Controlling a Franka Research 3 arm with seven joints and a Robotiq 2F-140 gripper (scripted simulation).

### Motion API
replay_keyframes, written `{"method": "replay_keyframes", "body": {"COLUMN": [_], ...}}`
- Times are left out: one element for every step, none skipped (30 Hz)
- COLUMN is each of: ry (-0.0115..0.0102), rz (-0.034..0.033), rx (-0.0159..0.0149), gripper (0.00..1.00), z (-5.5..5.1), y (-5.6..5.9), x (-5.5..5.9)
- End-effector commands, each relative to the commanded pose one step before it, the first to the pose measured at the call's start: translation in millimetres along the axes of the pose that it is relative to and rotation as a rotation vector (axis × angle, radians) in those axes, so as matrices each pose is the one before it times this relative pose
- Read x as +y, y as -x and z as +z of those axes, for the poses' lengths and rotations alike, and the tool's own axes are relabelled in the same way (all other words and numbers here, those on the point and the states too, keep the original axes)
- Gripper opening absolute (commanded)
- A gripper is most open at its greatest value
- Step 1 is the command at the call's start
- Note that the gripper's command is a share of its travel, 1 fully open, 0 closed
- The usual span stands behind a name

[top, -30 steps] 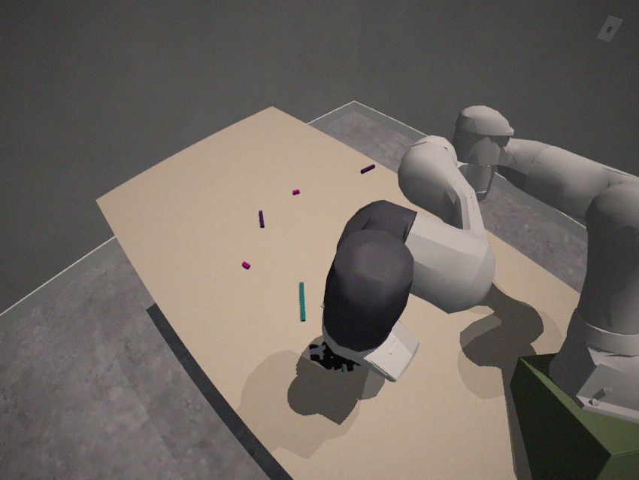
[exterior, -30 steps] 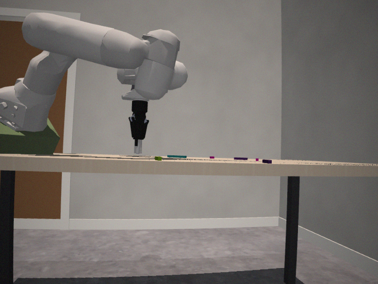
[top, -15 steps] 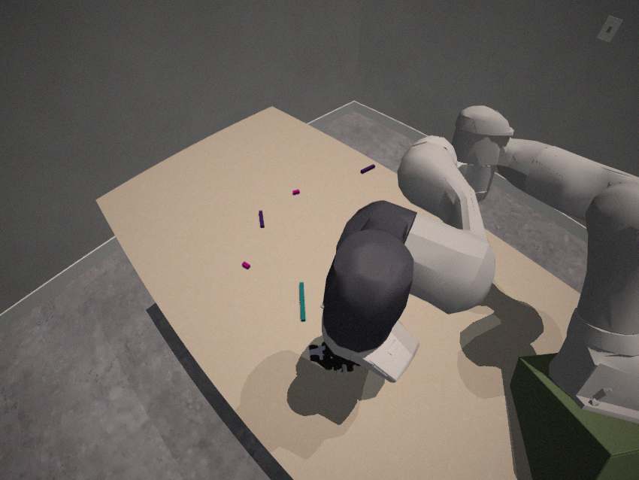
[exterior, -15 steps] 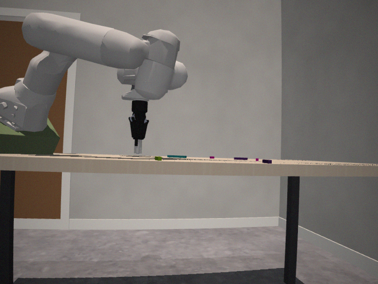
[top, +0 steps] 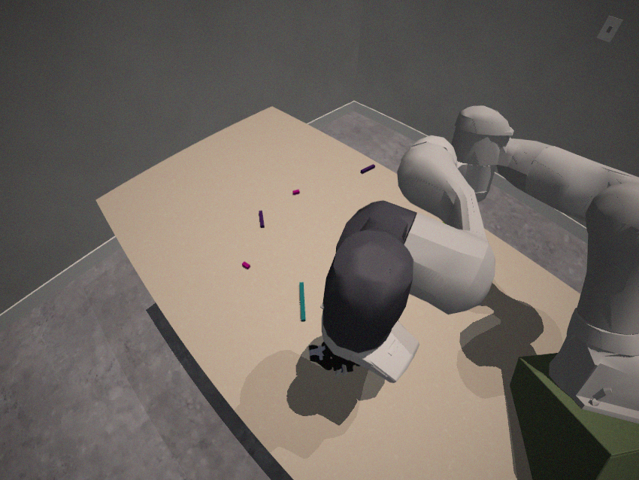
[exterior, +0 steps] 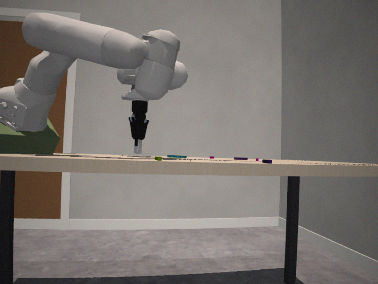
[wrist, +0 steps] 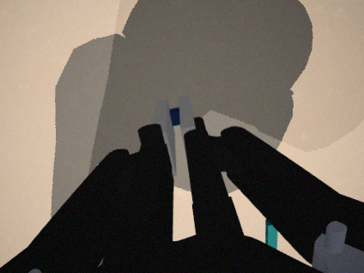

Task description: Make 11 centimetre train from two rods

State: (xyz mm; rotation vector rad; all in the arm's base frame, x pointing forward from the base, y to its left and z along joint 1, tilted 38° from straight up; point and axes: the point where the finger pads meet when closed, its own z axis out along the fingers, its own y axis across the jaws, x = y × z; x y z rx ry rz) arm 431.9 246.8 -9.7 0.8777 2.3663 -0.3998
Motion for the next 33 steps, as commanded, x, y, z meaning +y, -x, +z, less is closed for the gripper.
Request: {"method": "replay_keyframes", "body": {"ry": [0.00177,0.00000,0.00000,0.00000,0.00000,0.00000,0.00000,0.00000,0.00000,0.00000,0.00000,0.00000,0.00000,0.00000,0.00000,0.00000,0.00000,0.00000,0.00000,0.00000,0.00000,0.00000,0.00000,0.00000,0.00000,0.00000,0.00000,0.00000,0.00000,0.00000,0.00000,0.00000,0.00000], "rz": [-0.00334,0.00000,0.00000,0.00000,0.00000,0.00000,0.00000,0.00000,0.00000,0.00000,0.00000,0.00000,0.00000,0.00000,0.00000,0.00000,0.00000,0.00000,0.00000,0.00000,0.00000,0.00000,0.00000,0.00000,0.00000,0.00000,0.00000,0.00000,0.00000,0.00000,0.00000,0.00000,0.00000], "rx": [0.00152,0.00000,0.00000,0.00000,0.00000,0.00000,0.00000,0.00000,0.00000,0.00000,0.00000,0.00000,0.00000,0.00000,0.00000,0.00000,0.00000,0.00000,0.00000,0.00000,0.00000,0.00000,0.00000,0.00000,0.00000,0.00000,0.00000,0.00000,0.00000,0.00000,0.00000,0.00000,0.00000], "gripper": [0.12,0.12,0.12,0.12,0.12,0.12,0.12,0.12,0.12,0.12,0.12,0.12,0.12,0.12,0.12,0.12,0.12,0.12,0.12,0.12,0.12,0.12,0.12,0.12,0.12,0.12,0.12,0.12,0.12,0.12,0.12,0.12,0.12], "z": [0.15,0.00,0.00,0.00,0.00,0.00,0.00,0.01,0.00,0.00,0.05,0.13,0.23,0.35,0.47,0.59,0.70,0.79,0.86,0.90,0.93,0.93,0.90,0.85,0.77,0.00,0.00,0.68,0.58,0.46,0.34,0.23,0.13], "y": [-0.95,0.00,0.00,0.00,0.00,0.00,0.00,0.00,0.00,0.00,0.00,0.00,0.00,0.00,0.00,0.00,0.00,0.00,0.00,0.00,0.00,0.00,0.00,0.00,0.00,0.00,0.00,0.00,0.00,0.00,0.00,0.00,0.00], "x": [1.10,0.00,0.00,0.00,0.00,0.00,0.00,0.00,0.00,0.00,0.00,0.00,0.00,0.00,0.00,0.00,0.00,0.00,0.00,0.00,0.00,0.00,0.00,0.00,0.00,0.00,0.00,0.00,0.00,0.00,0.00,0.00,0.00]}}
